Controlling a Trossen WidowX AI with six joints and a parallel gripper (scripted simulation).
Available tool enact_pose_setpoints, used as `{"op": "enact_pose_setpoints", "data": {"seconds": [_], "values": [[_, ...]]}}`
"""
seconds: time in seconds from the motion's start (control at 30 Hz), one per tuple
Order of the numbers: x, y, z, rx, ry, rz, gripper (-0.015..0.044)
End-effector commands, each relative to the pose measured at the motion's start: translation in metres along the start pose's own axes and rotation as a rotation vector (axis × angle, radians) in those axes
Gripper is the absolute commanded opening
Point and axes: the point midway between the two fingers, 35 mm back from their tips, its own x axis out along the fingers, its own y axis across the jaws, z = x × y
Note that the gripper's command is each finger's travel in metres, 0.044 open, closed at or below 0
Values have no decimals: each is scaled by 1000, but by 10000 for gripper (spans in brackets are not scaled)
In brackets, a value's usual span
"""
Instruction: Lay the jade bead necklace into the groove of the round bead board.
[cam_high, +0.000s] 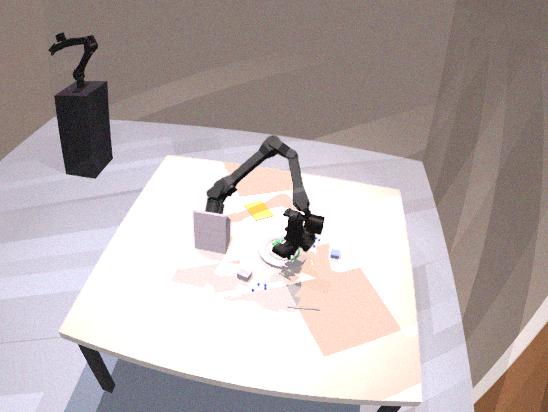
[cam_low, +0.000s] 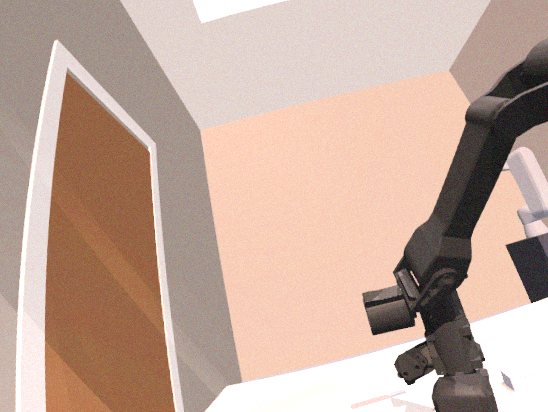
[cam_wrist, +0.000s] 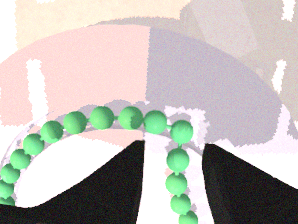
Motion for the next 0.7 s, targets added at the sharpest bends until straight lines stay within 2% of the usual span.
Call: {"op": "enact_pose_setpoints", "data": {"seconds": [0.0, 0.1, 0.27, 0.67], "values": [[3, -2, -3, 13, 9, 1, 120], [3, -2, -3, 13, 9, 1, 120], [2, -1, -1, 3, 3, -1, 0], [2, -1, -1, 3, 3, -1, 0]]}}
